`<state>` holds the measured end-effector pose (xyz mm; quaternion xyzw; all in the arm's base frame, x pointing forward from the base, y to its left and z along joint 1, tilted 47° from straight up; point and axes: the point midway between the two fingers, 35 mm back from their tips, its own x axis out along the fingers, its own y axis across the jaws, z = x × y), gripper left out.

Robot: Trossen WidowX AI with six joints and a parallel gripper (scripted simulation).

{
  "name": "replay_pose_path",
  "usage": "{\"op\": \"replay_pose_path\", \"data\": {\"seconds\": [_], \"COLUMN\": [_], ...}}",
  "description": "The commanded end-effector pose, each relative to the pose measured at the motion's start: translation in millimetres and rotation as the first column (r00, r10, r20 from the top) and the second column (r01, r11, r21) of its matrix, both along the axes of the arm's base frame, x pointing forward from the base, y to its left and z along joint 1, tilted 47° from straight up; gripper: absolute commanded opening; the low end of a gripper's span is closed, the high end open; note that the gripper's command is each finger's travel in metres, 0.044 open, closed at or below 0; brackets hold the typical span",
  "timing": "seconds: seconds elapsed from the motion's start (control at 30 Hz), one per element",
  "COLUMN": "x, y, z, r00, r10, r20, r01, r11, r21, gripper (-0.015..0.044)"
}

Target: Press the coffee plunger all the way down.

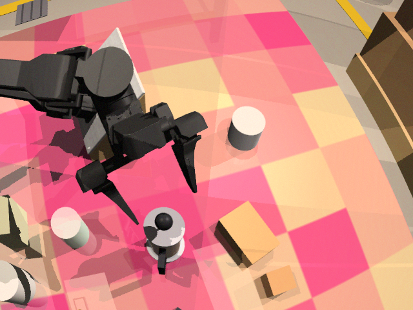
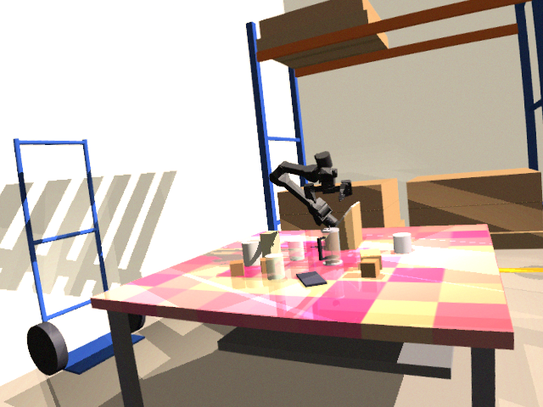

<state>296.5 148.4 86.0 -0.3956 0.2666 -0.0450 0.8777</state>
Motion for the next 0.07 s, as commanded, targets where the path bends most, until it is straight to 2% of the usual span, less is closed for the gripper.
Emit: {"op": "replay_pose_path", "data": {"seconds": [0.0,0.03], "x": [0.0,0.0], "y": [1.1,1.1], "z": [3.3,3.3], "r00": [1.000,1.000], "r10": [-0.004,-0.004], "r20": [0.008,0.008], "r01": [0.004,0.004], "r11": [1.000,1.000], "r21": [0.005,0.005], "gripper": [0.0440,0.0440]}}
